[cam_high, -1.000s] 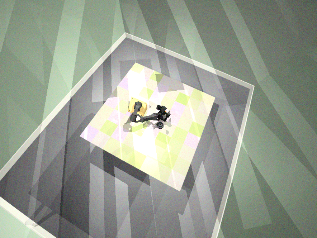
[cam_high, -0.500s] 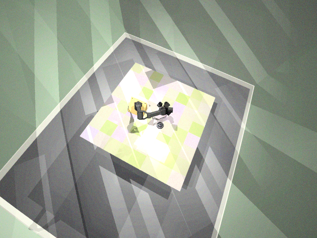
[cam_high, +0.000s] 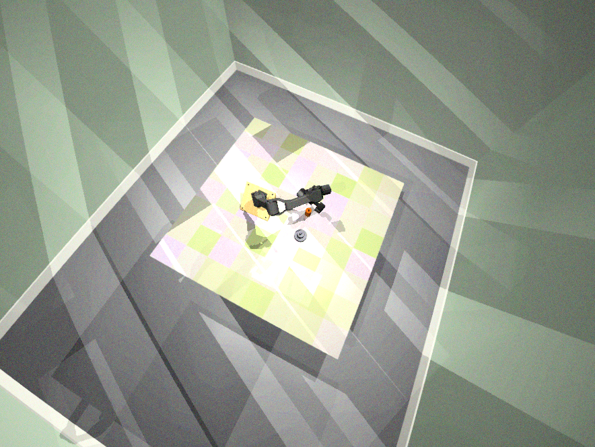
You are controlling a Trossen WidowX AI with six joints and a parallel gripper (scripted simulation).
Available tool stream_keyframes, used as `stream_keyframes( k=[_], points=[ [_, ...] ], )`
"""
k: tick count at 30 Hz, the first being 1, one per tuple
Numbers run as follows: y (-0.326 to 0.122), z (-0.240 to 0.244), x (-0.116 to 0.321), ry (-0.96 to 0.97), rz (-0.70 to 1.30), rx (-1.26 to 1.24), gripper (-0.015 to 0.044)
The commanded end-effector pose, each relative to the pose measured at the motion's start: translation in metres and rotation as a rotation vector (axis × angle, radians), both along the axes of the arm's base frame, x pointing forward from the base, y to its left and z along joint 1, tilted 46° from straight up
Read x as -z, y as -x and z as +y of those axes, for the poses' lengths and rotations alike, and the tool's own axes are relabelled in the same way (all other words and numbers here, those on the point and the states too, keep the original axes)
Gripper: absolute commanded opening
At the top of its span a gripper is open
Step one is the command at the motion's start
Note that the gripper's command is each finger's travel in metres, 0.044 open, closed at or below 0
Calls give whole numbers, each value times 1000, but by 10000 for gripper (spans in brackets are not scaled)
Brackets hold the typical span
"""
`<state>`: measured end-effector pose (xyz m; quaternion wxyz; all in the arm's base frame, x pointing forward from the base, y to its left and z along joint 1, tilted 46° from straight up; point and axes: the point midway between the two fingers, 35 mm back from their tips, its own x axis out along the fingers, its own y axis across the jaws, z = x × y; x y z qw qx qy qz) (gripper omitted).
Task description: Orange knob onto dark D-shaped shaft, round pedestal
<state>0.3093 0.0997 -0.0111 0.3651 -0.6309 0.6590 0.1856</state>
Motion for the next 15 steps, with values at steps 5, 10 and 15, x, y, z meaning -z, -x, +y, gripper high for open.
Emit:
stream_keyframes(
  k=[5, 10, 15],
  points=[
    [-2, 1, -3, 22, -26, 6, 440],
    [-2, 1, -3, -7, -315, 297, 440],
    [-2, 0, -2, -42, -653, 637, 440]
  ],
)
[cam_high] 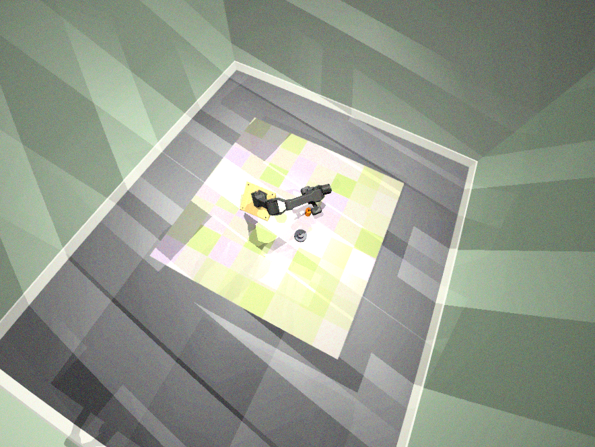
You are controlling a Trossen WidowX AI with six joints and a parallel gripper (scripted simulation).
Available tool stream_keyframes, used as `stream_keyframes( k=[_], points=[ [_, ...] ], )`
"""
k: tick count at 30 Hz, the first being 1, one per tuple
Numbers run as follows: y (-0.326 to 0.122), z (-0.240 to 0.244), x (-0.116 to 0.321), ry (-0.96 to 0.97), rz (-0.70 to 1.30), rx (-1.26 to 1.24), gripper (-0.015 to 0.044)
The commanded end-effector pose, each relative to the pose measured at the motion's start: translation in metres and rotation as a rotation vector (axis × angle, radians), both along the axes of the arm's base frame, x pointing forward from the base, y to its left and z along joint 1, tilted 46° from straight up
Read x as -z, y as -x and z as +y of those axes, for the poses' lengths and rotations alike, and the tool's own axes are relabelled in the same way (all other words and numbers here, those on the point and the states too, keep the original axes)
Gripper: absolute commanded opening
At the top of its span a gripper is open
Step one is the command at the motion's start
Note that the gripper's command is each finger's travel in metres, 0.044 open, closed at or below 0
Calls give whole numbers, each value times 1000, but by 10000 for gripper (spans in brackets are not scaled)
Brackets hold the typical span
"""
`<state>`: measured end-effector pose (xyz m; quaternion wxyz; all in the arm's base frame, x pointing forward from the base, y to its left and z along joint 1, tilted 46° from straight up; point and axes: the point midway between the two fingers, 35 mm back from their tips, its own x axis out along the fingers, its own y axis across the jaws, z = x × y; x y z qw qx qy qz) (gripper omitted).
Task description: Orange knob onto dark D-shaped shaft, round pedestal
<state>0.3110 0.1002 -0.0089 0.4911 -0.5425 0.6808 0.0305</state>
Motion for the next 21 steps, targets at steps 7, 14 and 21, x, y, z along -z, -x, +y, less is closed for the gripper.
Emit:
stream_keyframes(
  k=[7, 14, 21],
  points=[
    [-1, -1, 0, -62, -643, 626, 440],
    [-1, -1, 0, -62, -643, 626, 440],
    [-1, -1, 0, -62, -643, 626, 440]
  ],
)
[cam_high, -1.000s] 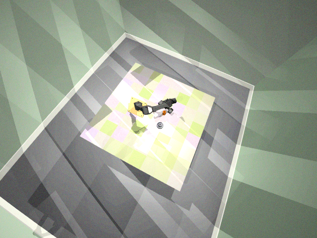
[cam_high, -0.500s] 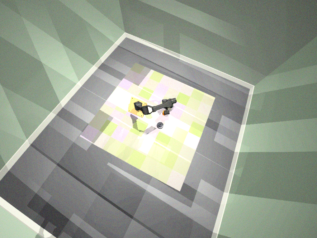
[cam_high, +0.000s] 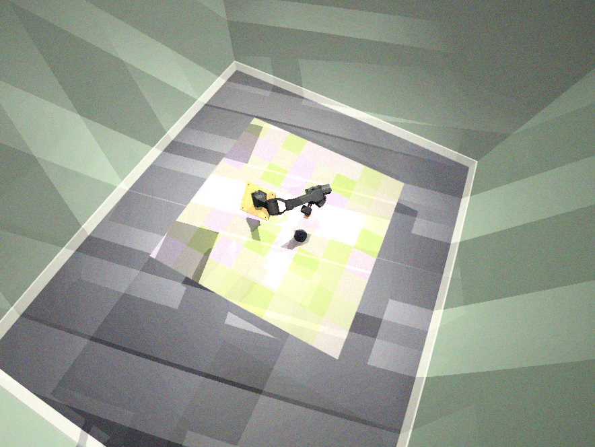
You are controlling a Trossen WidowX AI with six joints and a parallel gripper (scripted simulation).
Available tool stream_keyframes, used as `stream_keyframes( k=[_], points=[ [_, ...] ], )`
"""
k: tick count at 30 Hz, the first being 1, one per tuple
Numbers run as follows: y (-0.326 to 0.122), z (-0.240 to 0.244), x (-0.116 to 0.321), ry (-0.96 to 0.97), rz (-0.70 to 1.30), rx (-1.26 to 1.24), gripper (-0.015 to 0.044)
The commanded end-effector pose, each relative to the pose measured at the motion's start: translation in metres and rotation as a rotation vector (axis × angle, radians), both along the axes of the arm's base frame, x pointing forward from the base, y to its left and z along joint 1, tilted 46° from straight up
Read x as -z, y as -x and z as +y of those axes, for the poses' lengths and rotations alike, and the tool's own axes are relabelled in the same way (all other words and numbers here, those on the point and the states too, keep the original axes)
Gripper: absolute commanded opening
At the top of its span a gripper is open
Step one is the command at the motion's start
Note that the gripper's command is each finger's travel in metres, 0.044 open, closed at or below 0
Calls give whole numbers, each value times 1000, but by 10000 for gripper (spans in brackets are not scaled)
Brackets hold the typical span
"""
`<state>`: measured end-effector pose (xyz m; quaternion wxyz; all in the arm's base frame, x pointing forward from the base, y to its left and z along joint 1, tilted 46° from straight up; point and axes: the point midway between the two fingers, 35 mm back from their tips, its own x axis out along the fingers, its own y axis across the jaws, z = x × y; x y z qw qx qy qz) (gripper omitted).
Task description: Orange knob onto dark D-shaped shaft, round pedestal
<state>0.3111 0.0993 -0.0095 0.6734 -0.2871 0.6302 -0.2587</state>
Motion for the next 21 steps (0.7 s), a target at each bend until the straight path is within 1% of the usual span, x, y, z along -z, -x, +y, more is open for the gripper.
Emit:
stream_keyframes(
  k=[1, 3, 6, 21],
  points=[
    [-1, 0, 0, 1, -27, 20, 440],
    [-1, -2, 2, 1, -27, 20, 440],
    [-3, -22, 21, 2, -28, 20, 440],
    [-5, -38, 37, 2, -27, 19, 440]
  ],
)
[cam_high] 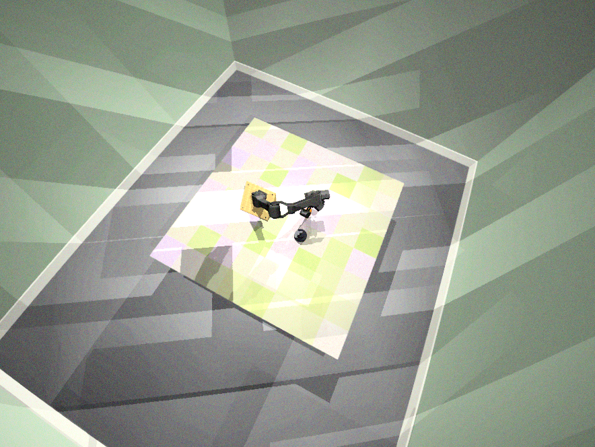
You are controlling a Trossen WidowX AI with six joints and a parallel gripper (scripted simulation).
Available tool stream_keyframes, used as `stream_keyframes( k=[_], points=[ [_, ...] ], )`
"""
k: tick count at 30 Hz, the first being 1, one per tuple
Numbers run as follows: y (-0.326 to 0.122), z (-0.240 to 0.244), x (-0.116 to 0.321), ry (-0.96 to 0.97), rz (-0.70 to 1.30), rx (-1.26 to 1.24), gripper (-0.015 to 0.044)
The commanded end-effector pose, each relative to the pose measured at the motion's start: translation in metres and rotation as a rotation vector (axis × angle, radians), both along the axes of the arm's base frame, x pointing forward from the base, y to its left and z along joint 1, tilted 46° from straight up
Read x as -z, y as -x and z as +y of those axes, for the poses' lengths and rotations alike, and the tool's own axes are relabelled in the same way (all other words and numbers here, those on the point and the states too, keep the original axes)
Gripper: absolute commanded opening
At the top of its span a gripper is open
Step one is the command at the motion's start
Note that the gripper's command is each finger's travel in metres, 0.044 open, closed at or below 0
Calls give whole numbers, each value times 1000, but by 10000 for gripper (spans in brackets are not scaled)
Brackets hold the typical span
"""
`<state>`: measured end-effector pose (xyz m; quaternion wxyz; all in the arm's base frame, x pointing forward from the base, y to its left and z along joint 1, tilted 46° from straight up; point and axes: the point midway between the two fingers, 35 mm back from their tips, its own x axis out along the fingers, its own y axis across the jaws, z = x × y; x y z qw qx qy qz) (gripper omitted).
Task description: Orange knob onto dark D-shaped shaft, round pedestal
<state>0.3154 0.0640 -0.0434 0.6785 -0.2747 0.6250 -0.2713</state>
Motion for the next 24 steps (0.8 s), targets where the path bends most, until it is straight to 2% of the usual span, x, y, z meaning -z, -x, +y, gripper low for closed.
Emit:
stream_keyframes(
  k=[1, 24],
  points=[
    [-1, -4, 4, 4, 1, -8, 440],
    [-5, -31, 30, 4, 0, -9, 440]
  ],
)
